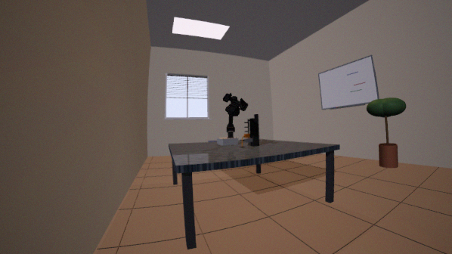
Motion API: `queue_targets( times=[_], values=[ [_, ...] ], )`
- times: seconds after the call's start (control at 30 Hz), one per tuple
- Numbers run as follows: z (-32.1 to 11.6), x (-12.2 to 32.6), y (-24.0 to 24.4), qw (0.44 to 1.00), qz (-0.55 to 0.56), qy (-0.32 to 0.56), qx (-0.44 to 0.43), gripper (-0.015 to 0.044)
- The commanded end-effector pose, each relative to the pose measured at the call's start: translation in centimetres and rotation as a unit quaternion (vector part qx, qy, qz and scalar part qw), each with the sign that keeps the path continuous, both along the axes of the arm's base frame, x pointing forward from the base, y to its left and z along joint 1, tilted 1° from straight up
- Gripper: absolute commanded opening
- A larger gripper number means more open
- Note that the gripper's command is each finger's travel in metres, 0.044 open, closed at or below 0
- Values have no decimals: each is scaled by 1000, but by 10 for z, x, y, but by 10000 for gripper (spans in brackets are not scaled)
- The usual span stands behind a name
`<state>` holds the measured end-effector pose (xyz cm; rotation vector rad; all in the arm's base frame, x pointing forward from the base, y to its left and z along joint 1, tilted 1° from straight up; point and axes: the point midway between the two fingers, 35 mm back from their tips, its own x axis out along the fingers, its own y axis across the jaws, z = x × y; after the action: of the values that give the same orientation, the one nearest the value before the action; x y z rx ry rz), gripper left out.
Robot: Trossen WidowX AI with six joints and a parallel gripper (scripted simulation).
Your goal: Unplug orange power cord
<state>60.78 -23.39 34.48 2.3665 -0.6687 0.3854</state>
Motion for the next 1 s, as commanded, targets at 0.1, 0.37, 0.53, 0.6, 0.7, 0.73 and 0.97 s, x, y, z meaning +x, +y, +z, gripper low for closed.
queue_targets(
  times=[0.1, 0.37, 0.53, 0.6, 0.7, 0.73, 0.97],
  values=[
    [-22, 7, 11, 997, -3, 82, -10, 295],
    [-103, -2, 59, 938, 23, 339, -63, 160],
    [-153, -33, 93, 866, 65, 484, -108, 160],
    [-172, -51, 107, 830, 87, 536, -126, 160],
    [-198, -84, 128, 769, 124, 608, -155, 160],
    [-206, -96, 135, 746, 138, 630, -165, 160],
    [-246, -197, 178, 569, 247, 751, -225, 160]
  ],
)
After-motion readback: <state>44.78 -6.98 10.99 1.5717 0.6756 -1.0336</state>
